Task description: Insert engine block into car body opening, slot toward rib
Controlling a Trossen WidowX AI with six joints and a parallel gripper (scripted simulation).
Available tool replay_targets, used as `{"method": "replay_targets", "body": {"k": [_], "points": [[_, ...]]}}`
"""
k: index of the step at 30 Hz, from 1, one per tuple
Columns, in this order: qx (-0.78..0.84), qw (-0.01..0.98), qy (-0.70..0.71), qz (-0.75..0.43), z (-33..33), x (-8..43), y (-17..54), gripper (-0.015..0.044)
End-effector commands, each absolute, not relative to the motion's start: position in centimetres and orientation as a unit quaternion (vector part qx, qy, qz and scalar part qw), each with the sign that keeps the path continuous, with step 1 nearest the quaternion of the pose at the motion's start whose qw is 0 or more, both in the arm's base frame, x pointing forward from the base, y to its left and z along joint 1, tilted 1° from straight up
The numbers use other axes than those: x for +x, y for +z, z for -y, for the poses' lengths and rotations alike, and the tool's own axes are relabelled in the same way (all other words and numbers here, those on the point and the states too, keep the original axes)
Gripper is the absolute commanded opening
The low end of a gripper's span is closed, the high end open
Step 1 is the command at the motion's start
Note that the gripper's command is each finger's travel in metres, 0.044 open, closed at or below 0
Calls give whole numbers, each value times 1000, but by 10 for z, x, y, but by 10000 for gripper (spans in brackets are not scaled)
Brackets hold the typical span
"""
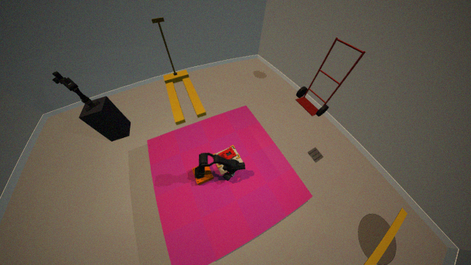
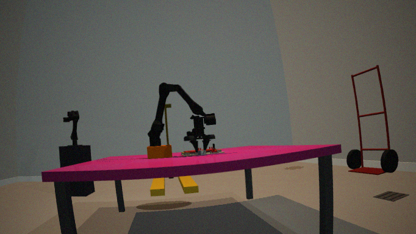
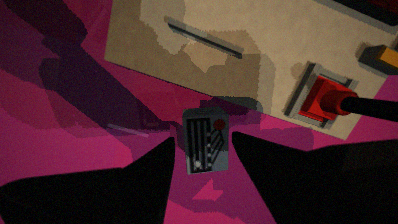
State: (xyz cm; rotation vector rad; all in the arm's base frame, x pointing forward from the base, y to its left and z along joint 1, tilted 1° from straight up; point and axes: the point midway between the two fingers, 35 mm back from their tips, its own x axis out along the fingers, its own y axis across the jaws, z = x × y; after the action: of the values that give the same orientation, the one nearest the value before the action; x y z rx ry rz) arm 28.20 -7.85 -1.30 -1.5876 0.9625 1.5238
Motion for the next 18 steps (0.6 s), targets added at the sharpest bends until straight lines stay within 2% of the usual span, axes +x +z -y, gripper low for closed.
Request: {"method": "replay_targets", "body": {"k": [1, 8, 12, 18], "points": [[-618, 362, 592, -371, 78, 283, -13, 151], [-618, 362, 592, -371, 78, 283, -13, 105], [-615, 368, 587, -377, 78, 283, -12, 0], [-612, 374, 582, -384, 78, 286, 2, 0]]}}
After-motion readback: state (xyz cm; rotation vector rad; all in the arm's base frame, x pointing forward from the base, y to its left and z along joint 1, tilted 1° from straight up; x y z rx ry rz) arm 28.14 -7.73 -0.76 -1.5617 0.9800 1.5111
